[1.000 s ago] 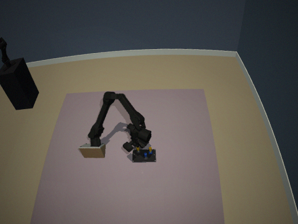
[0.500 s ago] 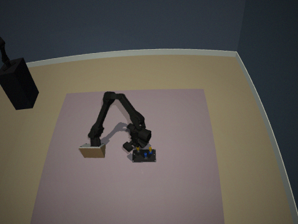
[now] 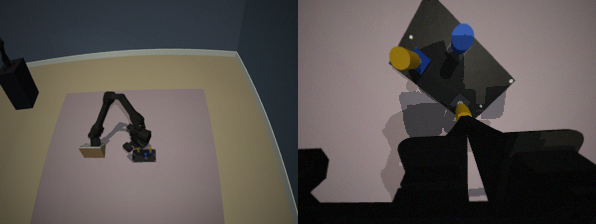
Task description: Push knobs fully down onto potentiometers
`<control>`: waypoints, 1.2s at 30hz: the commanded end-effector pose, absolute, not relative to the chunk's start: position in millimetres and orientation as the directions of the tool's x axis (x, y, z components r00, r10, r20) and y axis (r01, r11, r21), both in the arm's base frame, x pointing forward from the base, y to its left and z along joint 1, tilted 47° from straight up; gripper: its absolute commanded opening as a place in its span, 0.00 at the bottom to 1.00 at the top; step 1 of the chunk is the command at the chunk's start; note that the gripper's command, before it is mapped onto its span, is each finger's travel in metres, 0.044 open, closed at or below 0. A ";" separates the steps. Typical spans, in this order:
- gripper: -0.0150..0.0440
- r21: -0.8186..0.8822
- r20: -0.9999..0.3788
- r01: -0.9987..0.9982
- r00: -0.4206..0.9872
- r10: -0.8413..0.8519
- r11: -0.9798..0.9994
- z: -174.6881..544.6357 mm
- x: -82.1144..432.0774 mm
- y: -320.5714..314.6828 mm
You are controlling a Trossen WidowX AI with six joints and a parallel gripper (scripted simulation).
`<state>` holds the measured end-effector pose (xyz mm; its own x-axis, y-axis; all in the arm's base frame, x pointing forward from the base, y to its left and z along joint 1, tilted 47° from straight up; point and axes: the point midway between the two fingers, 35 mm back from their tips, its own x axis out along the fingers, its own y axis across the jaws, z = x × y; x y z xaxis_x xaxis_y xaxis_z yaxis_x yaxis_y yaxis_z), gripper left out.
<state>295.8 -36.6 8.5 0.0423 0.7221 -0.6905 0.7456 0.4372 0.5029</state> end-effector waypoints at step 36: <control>0.25 0.505 -0.688 0.744 0.040 0.724 0.439 -1.9 297.2 -23.9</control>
